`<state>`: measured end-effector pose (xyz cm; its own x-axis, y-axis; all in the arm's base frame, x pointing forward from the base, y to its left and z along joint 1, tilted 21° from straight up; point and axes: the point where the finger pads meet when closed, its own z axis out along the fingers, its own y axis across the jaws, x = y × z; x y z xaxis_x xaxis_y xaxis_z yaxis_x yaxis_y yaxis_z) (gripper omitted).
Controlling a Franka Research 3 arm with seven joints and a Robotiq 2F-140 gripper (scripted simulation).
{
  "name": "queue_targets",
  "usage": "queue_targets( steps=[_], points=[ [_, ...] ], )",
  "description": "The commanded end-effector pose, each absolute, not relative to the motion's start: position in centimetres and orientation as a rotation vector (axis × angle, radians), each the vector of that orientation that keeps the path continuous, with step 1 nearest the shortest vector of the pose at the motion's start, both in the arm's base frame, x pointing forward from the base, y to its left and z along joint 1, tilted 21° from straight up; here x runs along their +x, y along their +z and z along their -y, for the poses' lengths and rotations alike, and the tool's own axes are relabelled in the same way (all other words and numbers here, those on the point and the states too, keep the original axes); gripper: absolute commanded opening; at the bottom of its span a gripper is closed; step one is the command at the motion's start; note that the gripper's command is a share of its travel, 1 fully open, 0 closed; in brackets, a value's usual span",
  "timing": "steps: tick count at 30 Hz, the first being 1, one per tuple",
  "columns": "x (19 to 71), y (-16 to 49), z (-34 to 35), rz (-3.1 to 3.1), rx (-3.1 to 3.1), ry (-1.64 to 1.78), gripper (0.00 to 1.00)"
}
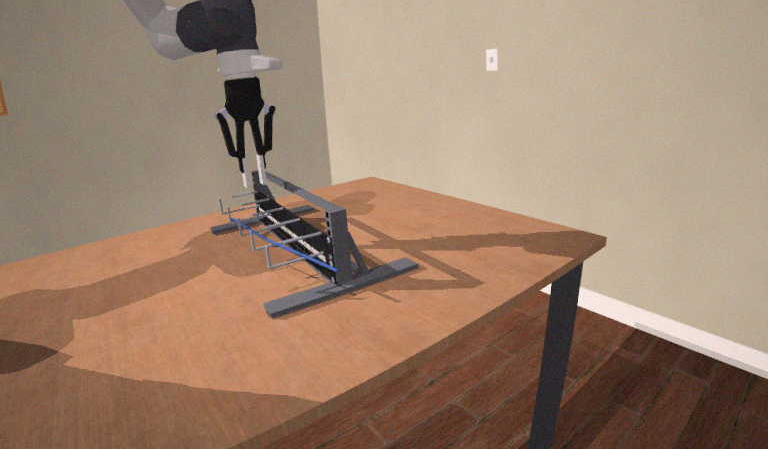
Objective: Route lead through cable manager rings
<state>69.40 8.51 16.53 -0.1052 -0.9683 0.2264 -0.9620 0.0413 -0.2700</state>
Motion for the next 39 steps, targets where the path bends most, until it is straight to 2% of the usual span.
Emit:
queue_targets(
  steps=[1,4,5,39],
  points=[
    [69.04,16.66,-8.34,-2.263,-2.096,-0.56,0.2],
    [69.04,16.68,-8.34,-2.263,-2.096,-0.56,0.2],
    [69.04,16.68,-8.34,-2.263,-2.096,-0.56,0.0],
    [69.04,16.68,-8.34,-2.263,-2.096,-0.56,0.0]
  ],
)
